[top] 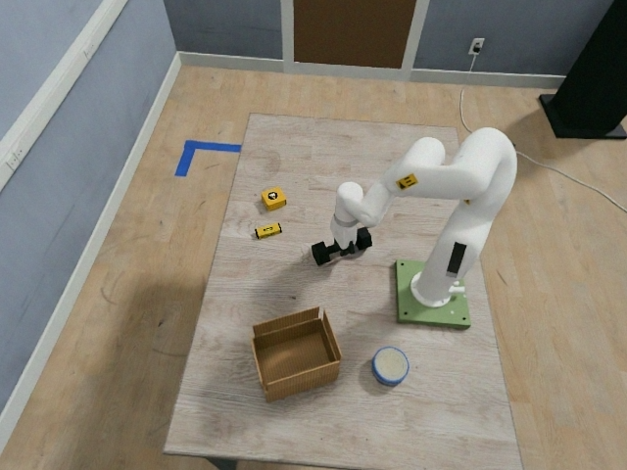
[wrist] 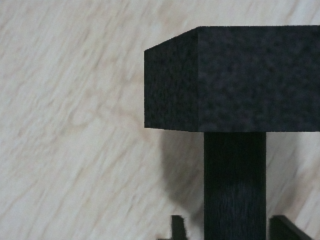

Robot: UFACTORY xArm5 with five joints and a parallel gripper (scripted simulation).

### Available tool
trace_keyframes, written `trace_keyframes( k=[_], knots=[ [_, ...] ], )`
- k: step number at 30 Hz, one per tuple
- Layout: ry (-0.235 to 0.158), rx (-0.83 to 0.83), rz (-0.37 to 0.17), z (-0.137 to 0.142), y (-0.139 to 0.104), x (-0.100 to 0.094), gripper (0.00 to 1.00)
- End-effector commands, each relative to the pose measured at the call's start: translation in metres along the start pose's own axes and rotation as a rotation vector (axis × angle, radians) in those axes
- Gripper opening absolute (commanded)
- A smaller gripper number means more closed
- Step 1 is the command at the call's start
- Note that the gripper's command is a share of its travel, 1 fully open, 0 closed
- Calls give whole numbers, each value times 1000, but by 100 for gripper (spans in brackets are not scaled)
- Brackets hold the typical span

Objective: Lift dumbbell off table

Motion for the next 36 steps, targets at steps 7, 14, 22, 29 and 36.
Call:
trace_keyframes(
  k=[7, 14, 22, 29, 36],
  knots=[
    [2, 0, -1, -1, 0, -1, 0],
    [2, 0, -1, -1, 0, -1, 0],
    [2, 0, -1, -1, -1, -5, 0],
    [2, 0, -1, -2, -1, -16, 0],
    [2, 0, -1, -2, -1, -27, 0]
  ],
)
Point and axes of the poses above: the point where the finger pads meet when closed, its own x axis out along the fingers, its own z axis across the jaws, y = z × x, the point moved 5 cm from there along -x, back along the fingers, and after that the axes turned 10 degrees about -x, right-handed, at the moved point
